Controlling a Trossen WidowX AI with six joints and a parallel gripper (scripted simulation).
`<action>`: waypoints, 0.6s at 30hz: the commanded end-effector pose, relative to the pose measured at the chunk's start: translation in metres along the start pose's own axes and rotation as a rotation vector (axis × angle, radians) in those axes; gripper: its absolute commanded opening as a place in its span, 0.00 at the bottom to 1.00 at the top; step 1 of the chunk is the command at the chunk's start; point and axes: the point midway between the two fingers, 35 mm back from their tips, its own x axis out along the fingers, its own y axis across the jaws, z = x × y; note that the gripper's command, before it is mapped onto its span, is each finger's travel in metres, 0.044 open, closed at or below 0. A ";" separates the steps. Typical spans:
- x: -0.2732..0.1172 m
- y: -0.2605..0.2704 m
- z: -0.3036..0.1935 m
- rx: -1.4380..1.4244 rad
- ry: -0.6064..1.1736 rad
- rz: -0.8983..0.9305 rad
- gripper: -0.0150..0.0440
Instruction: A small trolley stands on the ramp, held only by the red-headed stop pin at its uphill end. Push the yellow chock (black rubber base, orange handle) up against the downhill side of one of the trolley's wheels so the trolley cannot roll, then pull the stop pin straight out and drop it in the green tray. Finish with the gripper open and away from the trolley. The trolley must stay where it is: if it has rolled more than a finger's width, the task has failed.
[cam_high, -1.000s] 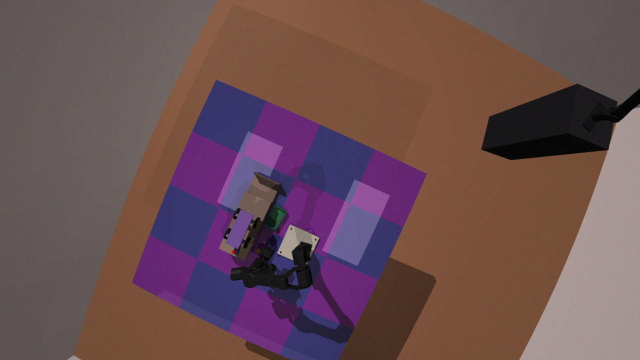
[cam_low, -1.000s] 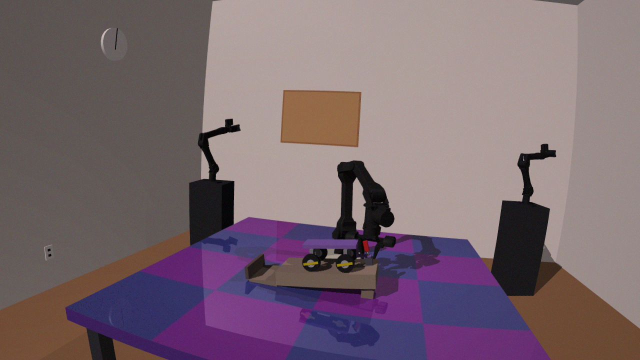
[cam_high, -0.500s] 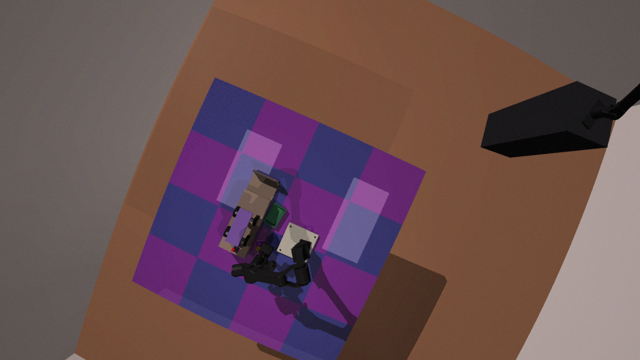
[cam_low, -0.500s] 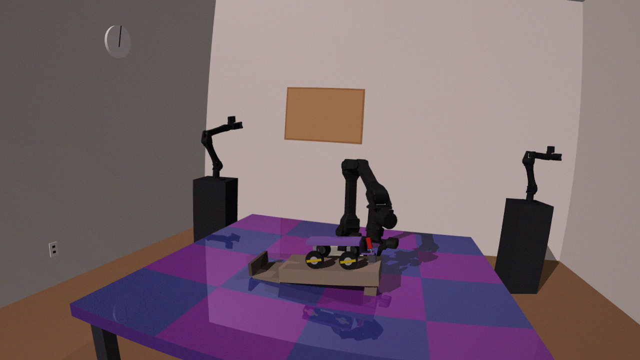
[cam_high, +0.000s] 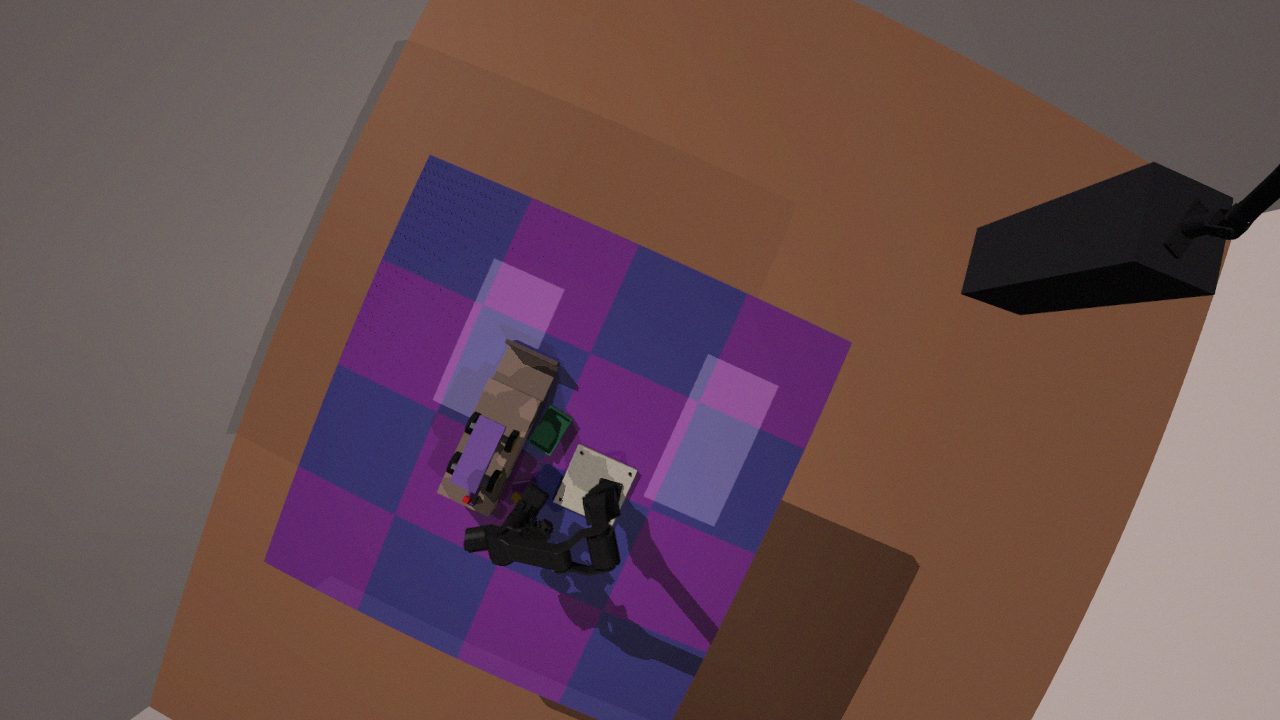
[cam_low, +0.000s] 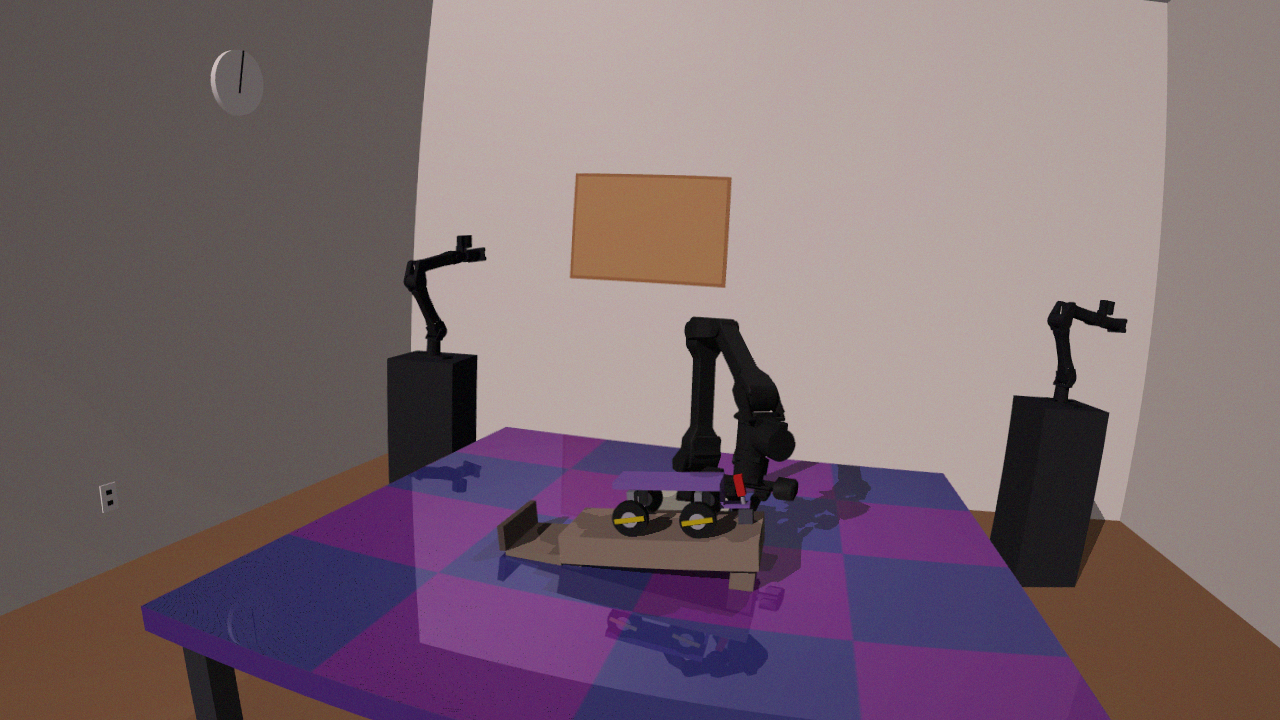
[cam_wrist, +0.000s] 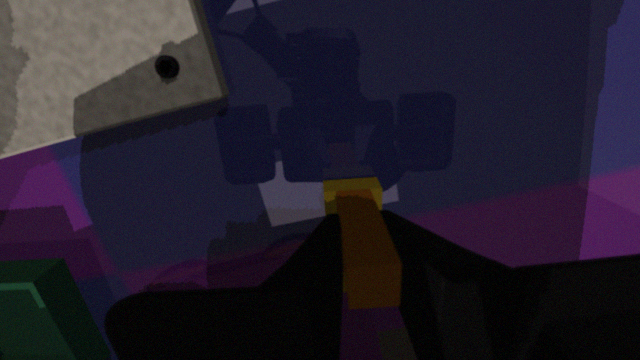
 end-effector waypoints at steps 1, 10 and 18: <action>0.000 0.000 0.000 0.000 0.000 0.000 0.29; -0.026 0.002 0.001 0.003 -0.004 0.000 0.25; -0.051 0.002 0.001 0.003 -0.004 0.000 0.25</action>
